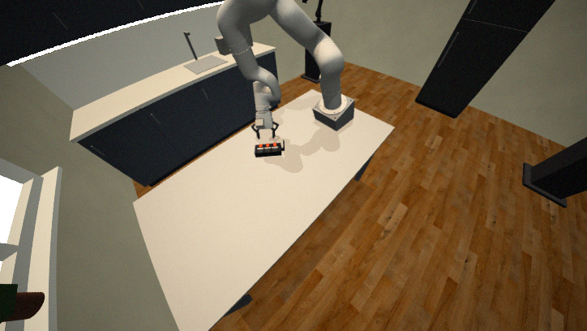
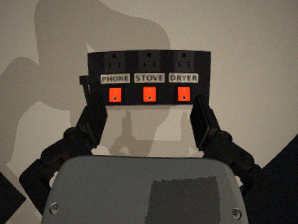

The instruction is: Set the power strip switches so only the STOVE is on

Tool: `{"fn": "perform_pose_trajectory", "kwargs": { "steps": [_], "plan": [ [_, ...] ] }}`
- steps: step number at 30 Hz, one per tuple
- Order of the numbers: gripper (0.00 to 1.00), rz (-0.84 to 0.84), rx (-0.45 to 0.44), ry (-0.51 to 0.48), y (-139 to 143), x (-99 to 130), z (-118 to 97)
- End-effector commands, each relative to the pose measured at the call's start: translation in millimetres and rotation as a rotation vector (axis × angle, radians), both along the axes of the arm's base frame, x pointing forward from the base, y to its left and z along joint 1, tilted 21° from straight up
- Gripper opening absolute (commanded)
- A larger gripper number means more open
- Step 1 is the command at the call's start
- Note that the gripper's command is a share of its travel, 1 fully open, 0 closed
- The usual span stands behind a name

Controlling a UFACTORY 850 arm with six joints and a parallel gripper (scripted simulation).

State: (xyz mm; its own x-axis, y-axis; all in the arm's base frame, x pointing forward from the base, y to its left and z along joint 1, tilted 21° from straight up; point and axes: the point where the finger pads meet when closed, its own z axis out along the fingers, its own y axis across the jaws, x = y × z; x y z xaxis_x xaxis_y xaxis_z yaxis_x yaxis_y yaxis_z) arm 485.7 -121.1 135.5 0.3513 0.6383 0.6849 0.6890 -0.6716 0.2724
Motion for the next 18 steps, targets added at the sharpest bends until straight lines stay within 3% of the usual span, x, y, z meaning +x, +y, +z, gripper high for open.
{"fn": "perform_pose_trajectory", "kwargs": {
  "steps": [1,12,18],
  "plan": [
    [1.0,0.0,0.0,-0.001,0,0,0],
    [1.0,0.012,-0.004,0.007,2,-1,1],
    [1.0,0.19,-0.103,0.133,30,-27,5]
  ]
}}
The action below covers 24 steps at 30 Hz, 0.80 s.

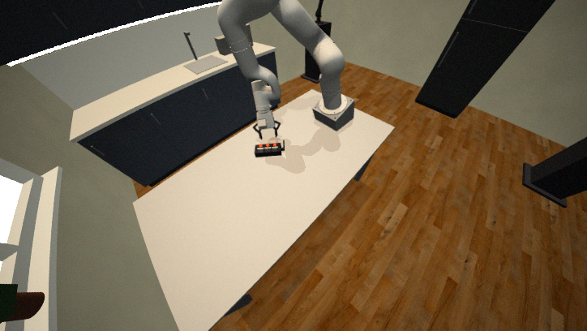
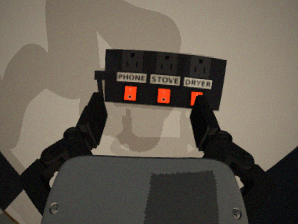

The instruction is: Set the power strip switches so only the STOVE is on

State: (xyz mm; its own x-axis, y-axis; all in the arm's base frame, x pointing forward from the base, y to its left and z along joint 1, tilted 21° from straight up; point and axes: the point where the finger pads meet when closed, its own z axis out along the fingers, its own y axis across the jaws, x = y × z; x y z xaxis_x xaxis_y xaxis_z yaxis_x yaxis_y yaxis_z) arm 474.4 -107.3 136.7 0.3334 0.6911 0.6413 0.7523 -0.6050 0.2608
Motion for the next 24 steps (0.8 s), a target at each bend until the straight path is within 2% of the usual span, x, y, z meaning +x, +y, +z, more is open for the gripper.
{"fn": "perform_pose_trajectory", "kwargs": {
  "steps": [1,4,5,7,8,10,11,13,14,16,17,19,20,22,23,24],
  "plan": [
    [1.0,0.113,-0.064,0.081,16,-16,4],
    [1.0,0.156,-0.104,0.11,19,-22,5],
    [1.0,0.2,-0.152,0.138,21,-29,8],
    [1.0,0.2,-0.152,0.138,21,-29,8],
    [1.0,0.242,-0.207,0.161,21,-34,10],
    [1.0,0.242,-0.207,0.161,21,-34,10],
    [1.0,0.28,-0.268,0.179,19,-38,14],
    [1.0,0.28,-0.268,0.179,19,-38,14],
    [1.0,0.315,-0.332,0.191,16,-40,19],
    [1.0,0.315,-0.332,0.191,16,-40,19],
    [1.0,0.345,-0.396,0.196,12,-40,24],
    [1.0,0.345,-0.396,0.196,12,-40,24],
    [1.0,0.369,-0.458,0.195,8,-39,30],
    [1.0,0.369,-0.458,0.195,8,-39,30],
    [1.0,0.39,-0.516,0.19,4,-37,36],
    [1.0,0.39,-0.516,0.19,4,-37,36]
  ]
}}
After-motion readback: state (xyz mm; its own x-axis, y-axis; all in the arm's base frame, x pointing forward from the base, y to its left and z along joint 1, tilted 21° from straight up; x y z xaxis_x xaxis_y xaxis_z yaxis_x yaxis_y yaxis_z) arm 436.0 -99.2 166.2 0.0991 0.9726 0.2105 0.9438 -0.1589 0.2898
